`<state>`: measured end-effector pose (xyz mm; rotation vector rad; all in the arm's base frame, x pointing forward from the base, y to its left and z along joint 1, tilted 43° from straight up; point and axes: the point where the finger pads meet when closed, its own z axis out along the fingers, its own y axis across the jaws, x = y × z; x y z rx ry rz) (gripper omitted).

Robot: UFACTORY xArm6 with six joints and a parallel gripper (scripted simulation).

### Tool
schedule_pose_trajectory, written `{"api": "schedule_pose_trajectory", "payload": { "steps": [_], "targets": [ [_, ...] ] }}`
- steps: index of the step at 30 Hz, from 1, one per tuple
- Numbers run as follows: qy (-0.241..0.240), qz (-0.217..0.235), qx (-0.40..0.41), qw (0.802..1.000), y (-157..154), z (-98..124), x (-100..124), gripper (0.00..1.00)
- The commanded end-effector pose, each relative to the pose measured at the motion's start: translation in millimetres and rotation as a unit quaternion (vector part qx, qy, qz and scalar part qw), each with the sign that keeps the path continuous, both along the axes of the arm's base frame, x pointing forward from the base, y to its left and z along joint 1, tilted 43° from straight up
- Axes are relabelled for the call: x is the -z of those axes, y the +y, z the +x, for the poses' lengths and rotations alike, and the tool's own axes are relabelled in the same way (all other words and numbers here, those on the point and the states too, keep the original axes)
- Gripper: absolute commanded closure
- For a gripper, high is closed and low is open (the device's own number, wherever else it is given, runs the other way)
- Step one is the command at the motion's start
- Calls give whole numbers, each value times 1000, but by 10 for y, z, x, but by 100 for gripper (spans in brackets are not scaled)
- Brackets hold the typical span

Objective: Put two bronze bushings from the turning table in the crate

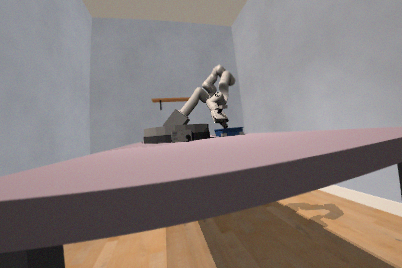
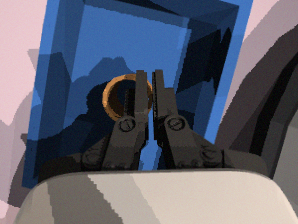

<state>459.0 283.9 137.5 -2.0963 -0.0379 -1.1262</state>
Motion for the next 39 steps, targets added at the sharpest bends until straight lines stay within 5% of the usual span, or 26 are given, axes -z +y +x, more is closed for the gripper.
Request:
{"api": "schedule_pose_trajectory", "payload": {
  "steps": [1,32,33,39],
  "targets": [
    [-1,0,0,1000,5,7,-1,100],
    [-1,0,0,1000,33,14,28,100],
    [-1,0,0,1000,33,14,28,89],
    [-1,0,0,1000,33,14,28,89]
  ]
}}
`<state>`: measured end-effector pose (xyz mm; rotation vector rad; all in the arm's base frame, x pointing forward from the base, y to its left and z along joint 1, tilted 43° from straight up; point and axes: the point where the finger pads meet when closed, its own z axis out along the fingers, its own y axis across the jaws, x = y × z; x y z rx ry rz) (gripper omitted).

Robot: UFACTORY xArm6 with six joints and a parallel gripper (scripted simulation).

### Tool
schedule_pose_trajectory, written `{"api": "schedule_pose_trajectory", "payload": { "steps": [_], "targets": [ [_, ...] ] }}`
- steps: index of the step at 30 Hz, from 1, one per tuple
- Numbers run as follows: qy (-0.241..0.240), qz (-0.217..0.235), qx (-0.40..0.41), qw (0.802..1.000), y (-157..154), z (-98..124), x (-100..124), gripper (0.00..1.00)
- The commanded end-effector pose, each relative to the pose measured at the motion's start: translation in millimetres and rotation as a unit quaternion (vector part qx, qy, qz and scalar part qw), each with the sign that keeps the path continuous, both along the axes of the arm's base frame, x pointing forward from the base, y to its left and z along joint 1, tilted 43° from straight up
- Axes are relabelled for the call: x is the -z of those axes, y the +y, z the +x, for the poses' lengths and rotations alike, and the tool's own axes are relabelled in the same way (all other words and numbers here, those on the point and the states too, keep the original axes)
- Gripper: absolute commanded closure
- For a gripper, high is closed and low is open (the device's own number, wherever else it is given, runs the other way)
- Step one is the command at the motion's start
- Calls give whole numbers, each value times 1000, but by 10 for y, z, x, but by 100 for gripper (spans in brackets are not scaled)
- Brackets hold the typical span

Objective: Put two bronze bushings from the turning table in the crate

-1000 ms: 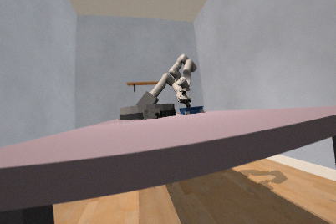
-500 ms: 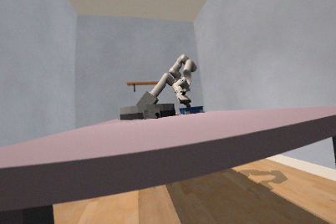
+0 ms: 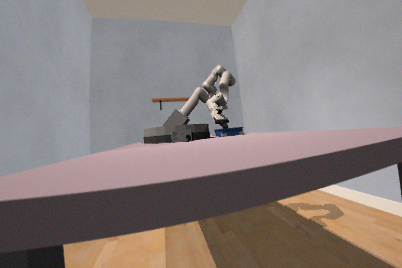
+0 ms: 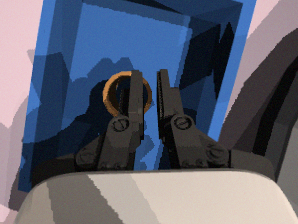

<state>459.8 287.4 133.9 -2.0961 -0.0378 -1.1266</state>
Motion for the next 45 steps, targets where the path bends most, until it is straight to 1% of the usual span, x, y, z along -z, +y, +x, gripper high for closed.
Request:
{"api": "schedule_pose_trajectory", "payload": {
  "steps": [1,33,38,45],
  "targets": [
    [-1,0,0,1000,-2,5,-8,89],
    [-1,0,0,1000,-13,2,-20,89],
    [-1,0,0,1000,-94,-16,-108,89],
    [-1,0,0,1000,-312,-64,-344,89]
  ]
}}
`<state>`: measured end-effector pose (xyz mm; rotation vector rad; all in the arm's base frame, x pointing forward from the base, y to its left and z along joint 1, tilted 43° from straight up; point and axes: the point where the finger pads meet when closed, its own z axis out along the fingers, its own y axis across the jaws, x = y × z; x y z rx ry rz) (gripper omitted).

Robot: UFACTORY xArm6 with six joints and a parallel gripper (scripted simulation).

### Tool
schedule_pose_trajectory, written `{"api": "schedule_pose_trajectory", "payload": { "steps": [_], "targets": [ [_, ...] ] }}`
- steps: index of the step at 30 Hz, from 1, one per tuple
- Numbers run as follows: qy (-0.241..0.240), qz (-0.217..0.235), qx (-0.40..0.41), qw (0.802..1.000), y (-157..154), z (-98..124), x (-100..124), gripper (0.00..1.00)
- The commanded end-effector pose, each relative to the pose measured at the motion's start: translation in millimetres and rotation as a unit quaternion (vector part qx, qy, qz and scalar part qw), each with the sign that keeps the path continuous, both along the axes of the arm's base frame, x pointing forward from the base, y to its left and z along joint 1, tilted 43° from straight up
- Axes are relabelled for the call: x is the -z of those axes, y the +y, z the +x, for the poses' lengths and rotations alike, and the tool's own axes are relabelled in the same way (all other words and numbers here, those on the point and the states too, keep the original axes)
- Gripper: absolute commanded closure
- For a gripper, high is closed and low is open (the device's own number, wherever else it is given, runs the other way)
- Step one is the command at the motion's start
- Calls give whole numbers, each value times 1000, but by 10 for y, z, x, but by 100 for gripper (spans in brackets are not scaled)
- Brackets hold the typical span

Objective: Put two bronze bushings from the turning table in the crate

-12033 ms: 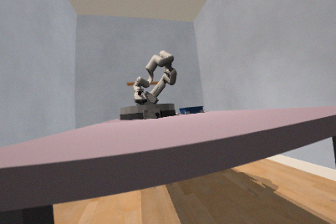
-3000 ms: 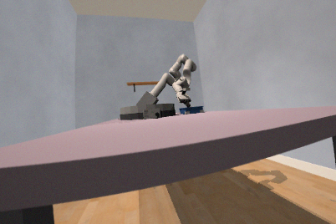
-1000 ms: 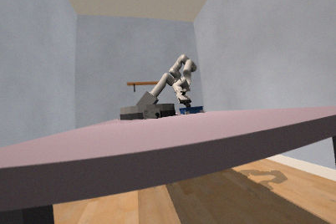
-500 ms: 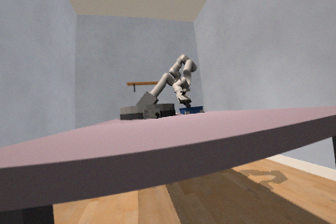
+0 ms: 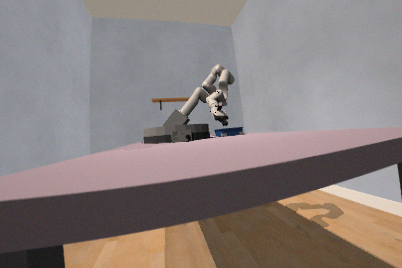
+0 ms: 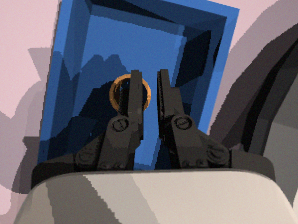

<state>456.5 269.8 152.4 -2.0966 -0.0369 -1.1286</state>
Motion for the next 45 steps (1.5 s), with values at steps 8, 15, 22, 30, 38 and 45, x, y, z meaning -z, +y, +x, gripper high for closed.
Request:
{"api": "schedule_pose_trajectory", "payload": {
  "steps": [8,15,22,30,38,45],
  "targets": [
    [0,1,0,1000,-296,-66,-332,89],
    [0,1,0,1000,-343,-77,-383,89],
    [0,1,0,1000,-343,-77,-383,89],
    [0,1,0,1000,-343,-77,-383,89],
    [0,1,0,1000,-343,-77,-383,89],
    [0,1,0,1000,-343,-77,-383,89]
  ]
}}
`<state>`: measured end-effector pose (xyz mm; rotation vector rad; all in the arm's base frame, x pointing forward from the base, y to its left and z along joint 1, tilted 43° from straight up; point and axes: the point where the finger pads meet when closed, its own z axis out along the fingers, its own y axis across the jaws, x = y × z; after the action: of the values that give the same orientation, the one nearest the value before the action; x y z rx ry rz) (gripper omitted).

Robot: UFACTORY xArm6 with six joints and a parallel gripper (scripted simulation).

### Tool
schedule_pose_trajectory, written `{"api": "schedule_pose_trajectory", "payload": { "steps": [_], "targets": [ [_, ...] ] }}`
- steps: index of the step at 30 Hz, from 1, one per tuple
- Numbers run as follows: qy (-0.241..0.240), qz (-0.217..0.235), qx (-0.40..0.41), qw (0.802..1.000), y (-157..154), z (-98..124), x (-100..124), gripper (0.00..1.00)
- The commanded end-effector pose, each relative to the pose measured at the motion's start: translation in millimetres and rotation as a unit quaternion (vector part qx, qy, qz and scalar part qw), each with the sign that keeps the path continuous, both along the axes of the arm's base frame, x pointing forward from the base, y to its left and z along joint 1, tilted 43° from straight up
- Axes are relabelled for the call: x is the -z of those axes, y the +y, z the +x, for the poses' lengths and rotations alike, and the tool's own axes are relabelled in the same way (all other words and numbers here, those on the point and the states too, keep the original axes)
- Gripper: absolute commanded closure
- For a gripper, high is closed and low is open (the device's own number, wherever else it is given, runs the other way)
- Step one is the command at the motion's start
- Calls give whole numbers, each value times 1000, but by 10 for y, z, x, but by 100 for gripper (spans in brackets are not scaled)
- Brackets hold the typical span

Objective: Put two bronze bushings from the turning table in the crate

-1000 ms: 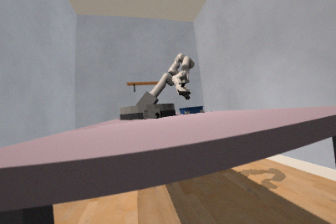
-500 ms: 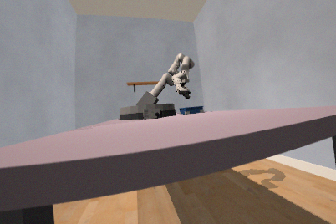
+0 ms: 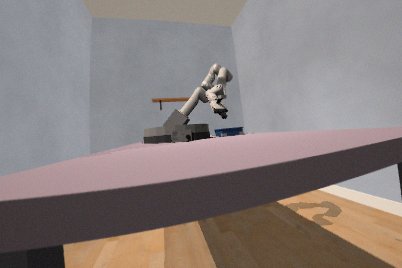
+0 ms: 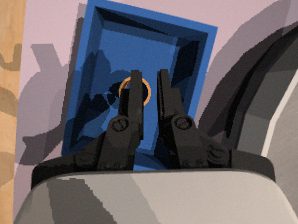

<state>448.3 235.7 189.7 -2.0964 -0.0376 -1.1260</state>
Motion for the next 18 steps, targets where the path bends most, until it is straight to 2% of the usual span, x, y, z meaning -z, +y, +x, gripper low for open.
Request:
{"api": "schedule_pose_trajectory", "payload": {
  "steps": [1,18],
  "targets": [
    [-1,0,0,1000,-2,6,-10,89],
    [-1,0,0,1000,-28,-2,16,90]
  ]
}}
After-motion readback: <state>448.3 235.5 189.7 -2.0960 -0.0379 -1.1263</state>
